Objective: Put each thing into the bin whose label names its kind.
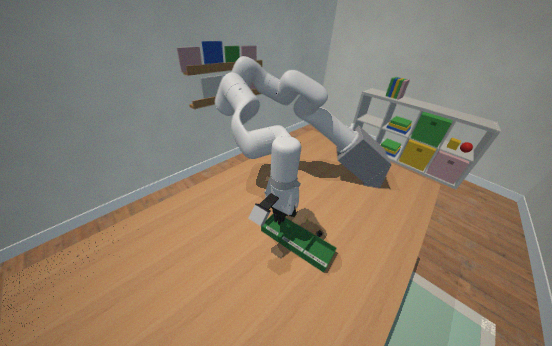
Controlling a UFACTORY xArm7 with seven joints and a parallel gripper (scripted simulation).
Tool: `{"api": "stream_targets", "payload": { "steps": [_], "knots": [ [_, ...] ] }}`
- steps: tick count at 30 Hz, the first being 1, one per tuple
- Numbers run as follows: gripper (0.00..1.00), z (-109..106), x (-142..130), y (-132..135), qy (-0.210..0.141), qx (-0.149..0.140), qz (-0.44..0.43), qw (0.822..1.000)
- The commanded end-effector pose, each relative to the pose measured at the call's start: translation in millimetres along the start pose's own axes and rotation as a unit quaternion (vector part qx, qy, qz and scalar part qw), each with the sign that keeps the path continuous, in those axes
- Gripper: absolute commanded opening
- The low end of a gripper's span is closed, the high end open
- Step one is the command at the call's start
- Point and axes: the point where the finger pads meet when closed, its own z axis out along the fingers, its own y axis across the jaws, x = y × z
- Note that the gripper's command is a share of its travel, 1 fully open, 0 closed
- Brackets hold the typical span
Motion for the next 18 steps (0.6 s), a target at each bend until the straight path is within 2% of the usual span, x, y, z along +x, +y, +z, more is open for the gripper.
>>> {"api": "stream_targets", "payload": {
  "steps": [1, 14, 18],
  "knots": [
    [0.07, -4, 0, 0, 0.0, 0.0, 0.0, 1.0],
    [0.07, -4, 3, -65, 0.0, 0.001, 0.0, 1.0],
    [0.07, -4, 4, -75, 0.0, 0.001, 0.0, 1.0]
  ]
}}
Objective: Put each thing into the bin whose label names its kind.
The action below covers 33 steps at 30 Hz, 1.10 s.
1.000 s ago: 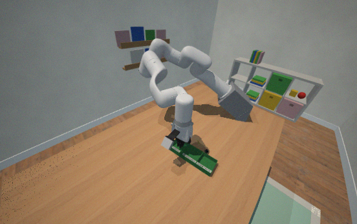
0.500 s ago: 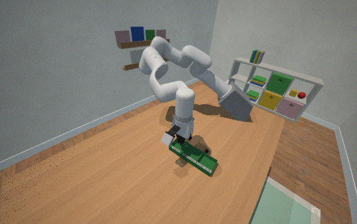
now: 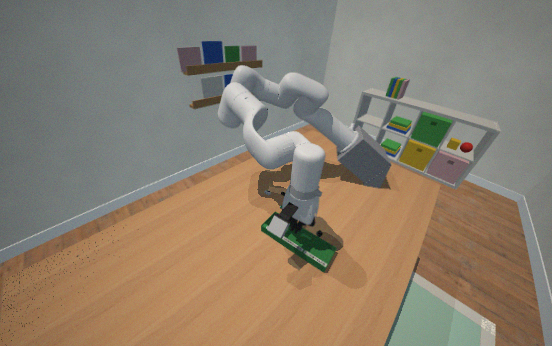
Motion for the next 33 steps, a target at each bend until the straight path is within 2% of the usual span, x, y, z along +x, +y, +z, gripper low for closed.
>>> {"api": "stream_targets", "payload": {
  "steps": [1, 5, 24, 33],
  "knots": [
    [0.07, -2, 3, -16, 0.002, 0.0, 0.001, 1.0],
    [0.07, -2, 3, -20, 0.002, 0.0, 0.001, 1.0],
    [0.07, 43, 4, -20, 0.002, 0.0, 0.001, 1.0],
    [0.07, 44, 4, -20, 0.002, 0.0, 0.001, 1.0]
  ]
}}
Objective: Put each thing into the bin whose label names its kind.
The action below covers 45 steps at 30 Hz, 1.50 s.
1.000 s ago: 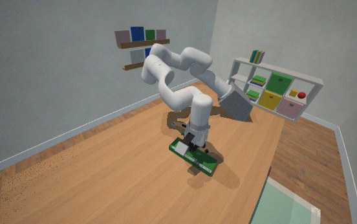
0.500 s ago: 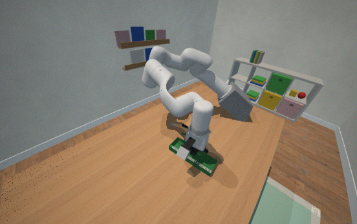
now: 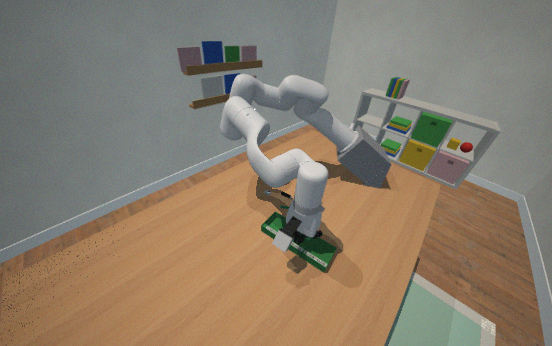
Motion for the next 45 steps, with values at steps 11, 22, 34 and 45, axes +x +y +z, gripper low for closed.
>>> {"api": "stream_targets", "payload": {
  "steps": [11, 22, 34, 45],
  "knots": [
    [0.07, -1.7, 1.0, -0.9, 0.002, 0.001, 0.0, 1.0],
    [0.07, -1.8, 1.0, -0.9, 0.002, 0.001, 0.0, 1.0],
    [0.07, -1.8, 1.0, -0.9, 0.002, 0.001, 0.0, 1.0],
    [0.07, -11.1, 0.9, -0.9, 0.002, 0.001, 0.0, 1.0]
  ]
}}
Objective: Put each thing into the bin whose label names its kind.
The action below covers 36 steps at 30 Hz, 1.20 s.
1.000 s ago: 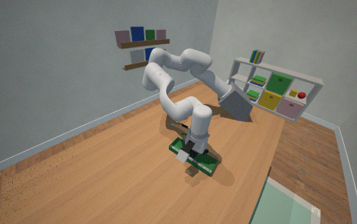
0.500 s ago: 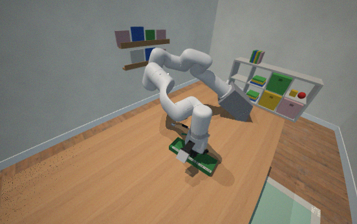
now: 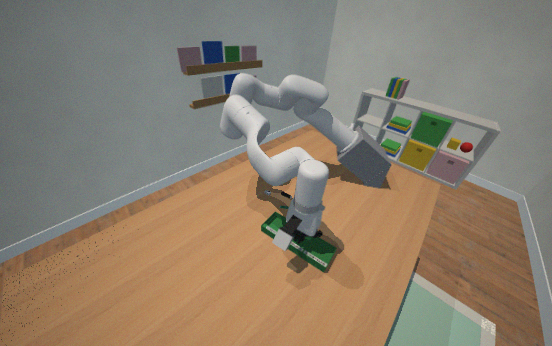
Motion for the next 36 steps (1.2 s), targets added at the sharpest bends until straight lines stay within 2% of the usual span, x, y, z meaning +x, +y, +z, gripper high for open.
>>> {"api": "stream_targets", "payload": {
  "steps": [1, 16, 20, 24, 36],
  "knots": [
    [0.07, -7, 1, -1, 0.002, 0.001, 0.0, 1.0],
    [0.07, -24, 1, -1, 0.002, 0.001, 0.0, 1.0],
    [0.07, -40, 1, -1, 0.002, 0.001, 0.0, 1.0],
    [0.07, -41, 1, -1, 0.002, 0.001, 0.0, 1.0],
    [0.07, -42, 4, -61, 0.002, 0.002, 0.0, 1.0]
  ]
}}
